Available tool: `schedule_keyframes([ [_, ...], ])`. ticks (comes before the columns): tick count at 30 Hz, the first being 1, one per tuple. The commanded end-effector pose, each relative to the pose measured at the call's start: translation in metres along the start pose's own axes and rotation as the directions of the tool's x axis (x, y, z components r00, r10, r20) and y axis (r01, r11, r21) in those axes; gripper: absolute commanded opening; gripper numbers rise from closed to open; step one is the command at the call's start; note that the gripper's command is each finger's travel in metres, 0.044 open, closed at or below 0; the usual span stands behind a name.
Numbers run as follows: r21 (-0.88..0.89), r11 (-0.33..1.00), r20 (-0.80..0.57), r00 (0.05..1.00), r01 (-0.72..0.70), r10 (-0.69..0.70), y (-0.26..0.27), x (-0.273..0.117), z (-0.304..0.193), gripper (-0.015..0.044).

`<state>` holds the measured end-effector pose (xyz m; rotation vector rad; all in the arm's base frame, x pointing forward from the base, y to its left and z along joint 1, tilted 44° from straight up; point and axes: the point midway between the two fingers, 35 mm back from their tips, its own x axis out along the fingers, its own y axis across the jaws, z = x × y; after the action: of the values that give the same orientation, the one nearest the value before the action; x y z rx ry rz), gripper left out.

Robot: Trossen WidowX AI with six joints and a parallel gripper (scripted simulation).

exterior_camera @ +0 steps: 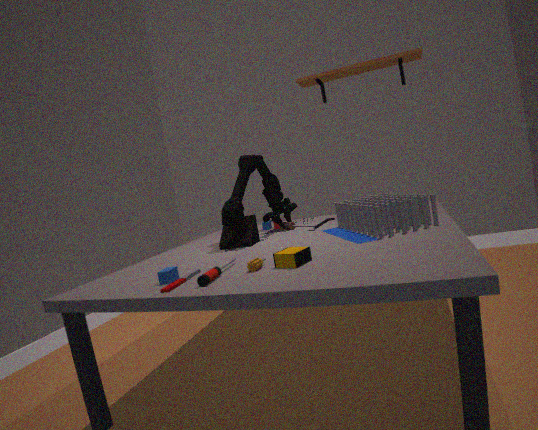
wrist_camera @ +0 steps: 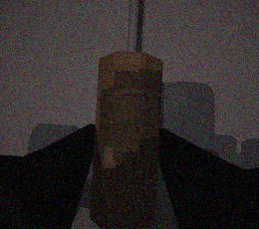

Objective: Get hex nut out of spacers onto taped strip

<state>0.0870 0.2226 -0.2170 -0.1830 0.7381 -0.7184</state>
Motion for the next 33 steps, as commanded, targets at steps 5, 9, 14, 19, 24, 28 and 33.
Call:
schedule_keyframes([
  [5, -0.015, 1.000, 0.001, 1.000, -0.006, 0.006, 0.006, -0.014, 0.004, 0.0036],
  [9, -0.029, 1.000, 0.001, 1.000, -0.013, 0.013, 0.013, -0.037, 0.013, 0.0000],
  [14, -0.046, 0.999, 0.001, 1.000, -0.022, 0.022, 0.020, -0.067, 0.024, 0.0000],
  [19, -0.064, 0.997, 0.001, 1.000, -0.030, 0.030, 0.024, -0.098, 0.038, 0.0000],
  [24, -0.082, 0.996, 0.001, 0.999, -0.038, 0.038, 0.024, -0.128, 0.053, 0.0000],
  [28, -0.096, 0.994, 0.001, 0.999, -0.044, 0.044, 0.023, -0.150, 0.065, 0.0000],
  [33, -0.098, 0.994, 0.001, 0.999, -0.045, 0.045, 0.022, -0.154, 0.067, 0.0000],
])
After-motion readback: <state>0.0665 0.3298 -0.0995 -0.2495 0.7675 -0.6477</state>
